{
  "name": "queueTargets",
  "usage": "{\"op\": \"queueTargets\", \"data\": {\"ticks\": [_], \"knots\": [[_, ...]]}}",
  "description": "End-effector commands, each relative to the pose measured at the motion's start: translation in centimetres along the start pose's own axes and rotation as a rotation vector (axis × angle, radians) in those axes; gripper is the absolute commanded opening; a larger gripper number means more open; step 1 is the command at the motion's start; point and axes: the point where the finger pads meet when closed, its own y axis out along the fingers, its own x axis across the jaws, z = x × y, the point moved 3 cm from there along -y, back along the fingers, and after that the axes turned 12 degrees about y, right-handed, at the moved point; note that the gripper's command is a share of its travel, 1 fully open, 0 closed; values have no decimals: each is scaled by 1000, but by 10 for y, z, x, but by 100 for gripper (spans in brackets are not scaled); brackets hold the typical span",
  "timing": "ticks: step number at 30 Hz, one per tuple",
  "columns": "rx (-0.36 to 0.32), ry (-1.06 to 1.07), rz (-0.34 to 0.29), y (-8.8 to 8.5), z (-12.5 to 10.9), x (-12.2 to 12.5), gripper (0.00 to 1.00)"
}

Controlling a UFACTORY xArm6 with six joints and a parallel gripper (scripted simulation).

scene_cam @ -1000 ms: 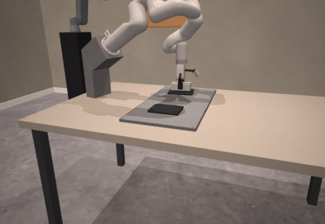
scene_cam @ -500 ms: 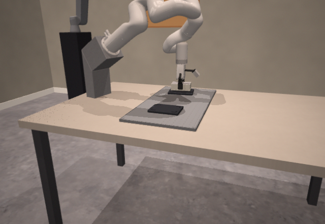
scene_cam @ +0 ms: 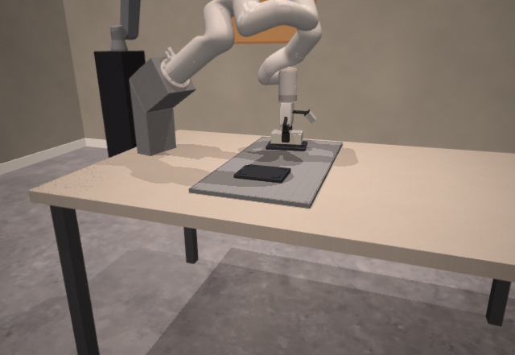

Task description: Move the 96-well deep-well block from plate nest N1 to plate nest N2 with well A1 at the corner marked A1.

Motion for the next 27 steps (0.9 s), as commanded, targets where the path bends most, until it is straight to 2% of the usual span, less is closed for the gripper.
{"op": "queueTargets", "data": {"ticks": [1,27], "knots": [[1,0,1,0,0,-1,0],[1,0,1,4,0,-1,0]]}}
